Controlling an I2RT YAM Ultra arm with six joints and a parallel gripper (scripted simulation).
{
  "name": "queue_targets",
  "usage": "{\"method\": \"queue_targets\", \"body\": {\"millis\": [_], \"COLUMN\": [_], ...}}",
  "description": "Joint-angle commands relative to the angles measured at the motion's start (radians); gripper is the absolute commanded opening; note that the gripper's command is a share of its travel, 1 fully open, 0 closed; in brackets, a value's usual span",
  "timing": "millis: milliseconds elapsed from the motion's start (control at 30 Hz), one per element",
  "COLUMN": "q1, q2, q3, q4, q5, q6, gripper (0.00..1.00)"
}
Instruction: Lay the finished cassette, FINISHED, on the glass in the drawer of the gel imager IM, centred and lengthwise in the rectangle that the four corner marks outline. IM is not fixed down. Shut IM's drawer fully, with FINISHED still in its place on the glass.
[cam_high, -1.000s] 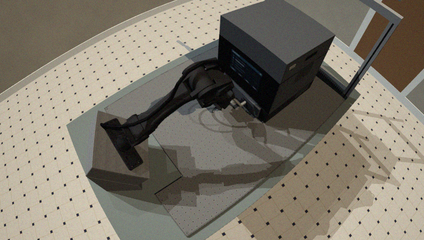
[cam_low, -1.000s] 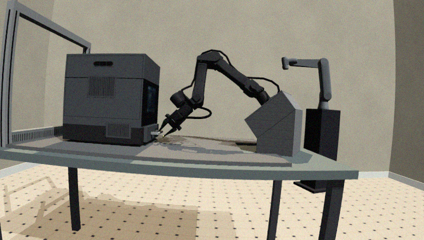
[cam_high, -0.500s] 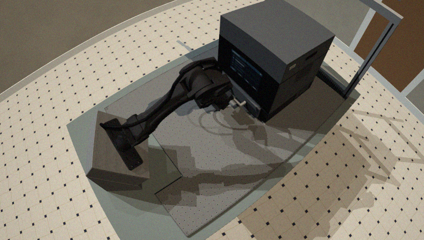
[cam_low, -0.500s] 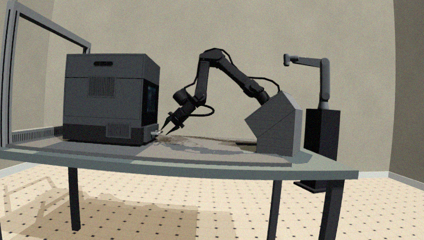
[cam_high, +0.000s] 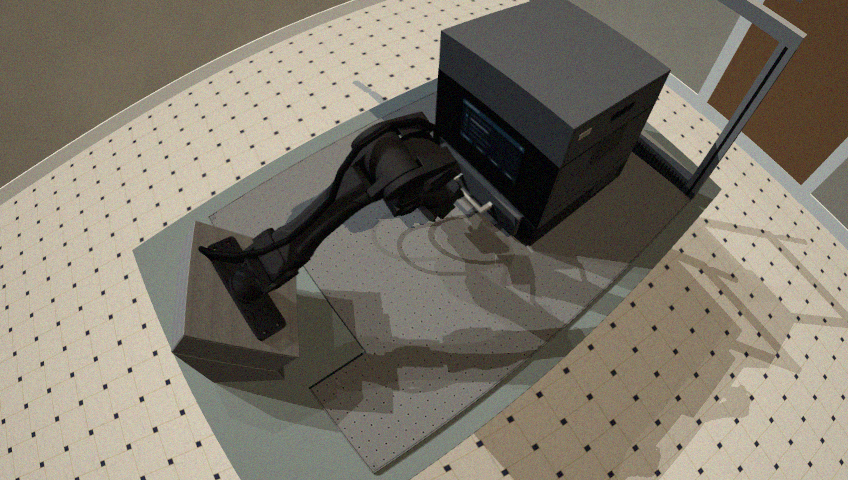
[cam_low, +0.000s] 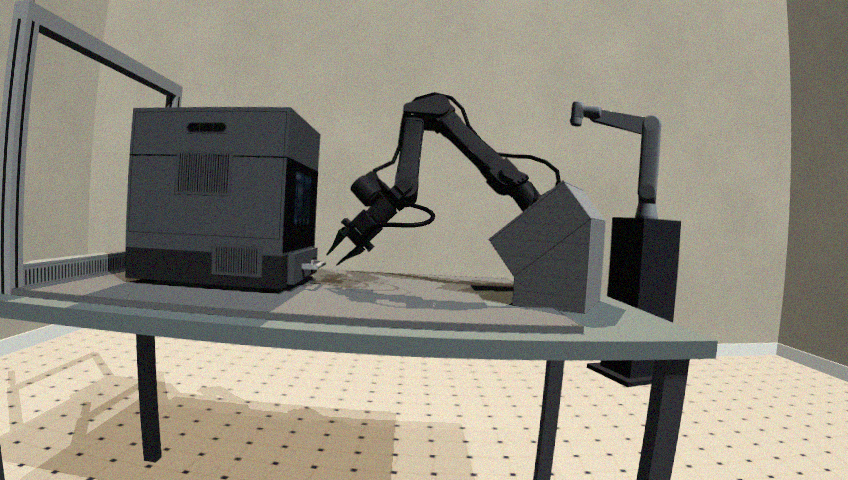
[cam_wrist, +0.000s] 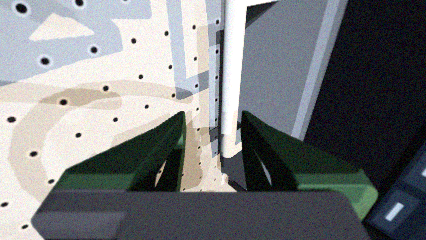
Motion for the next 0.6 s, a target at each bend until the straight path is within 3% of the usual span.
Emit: {"method": "queue_targets", "body": {"millis": [0, 567], "q1": [0.029, 0.045], "q2": [-0.043, -0.118], "q3": [-0.019, -0.09], "q4": [0.02, -0.008], "q5": [0.001, 0.018], "q6": [0.013, 0.016], "gripper": [0.35, 0.35]}}
